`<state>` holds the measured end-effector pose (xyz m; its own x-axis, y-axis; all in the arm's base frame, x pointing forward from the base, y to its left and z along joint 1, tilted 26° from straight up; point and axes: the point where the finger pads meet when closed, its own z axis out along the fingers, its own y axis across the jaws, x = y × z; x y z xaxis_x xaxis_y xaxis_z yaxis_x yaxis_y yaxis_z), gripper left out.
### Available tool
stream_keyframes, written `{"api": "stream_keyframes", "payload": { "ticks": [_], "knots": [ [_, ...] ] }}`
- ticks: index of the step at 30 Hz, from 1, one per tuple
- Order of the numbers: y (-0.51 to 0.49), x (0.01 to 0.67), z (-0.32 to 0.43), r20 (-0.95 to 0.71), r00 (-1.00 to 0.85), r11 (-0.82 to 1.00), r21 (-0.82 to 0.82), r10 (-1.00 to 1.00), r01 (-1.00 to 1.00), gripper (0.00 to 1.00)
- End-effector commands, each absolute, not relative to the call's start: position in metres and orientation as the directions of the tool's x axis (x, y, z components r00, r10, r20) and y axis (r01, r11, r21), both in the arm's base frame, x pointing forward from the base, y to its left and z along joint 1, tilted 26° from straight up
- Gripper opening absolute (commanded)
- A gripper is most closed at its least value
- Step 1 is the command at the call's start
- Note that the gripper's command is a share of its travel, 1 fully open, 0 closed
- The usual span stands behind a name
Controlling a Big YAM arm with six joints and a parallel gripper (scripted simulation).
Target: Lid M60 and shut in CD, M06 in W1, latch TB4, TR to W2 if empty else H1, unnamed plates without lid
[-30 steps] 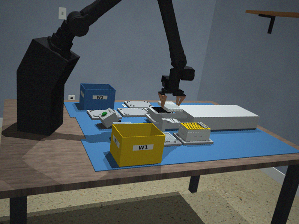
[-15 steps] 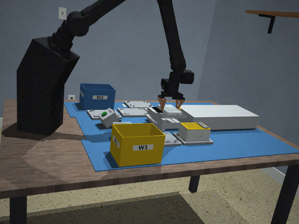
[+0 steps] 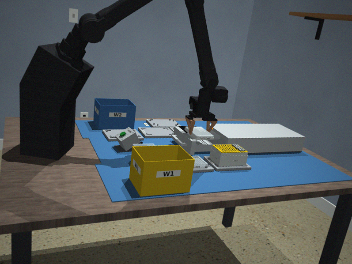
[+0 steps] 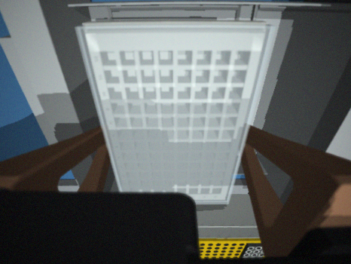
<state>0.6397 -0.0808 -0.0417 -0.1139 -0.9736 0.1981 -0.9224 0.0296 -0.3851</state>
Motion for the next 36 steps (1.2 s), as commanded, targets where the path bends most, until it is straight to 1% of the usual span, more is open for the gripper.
{"api": "stream_keyframes", "payload": {
  "ticks": [1, 36],
  "knots": [
    [-0.09, 0.659, -0.039, 0.198, -0.116, 0.024, -0.417, -0.973, -0.909, 0.0],
    [-0.096, 0.668, -0.067, 0.198, -0.112, 0.022, -0.409, -0.974, -0.912, 0.0]
  ]
}}
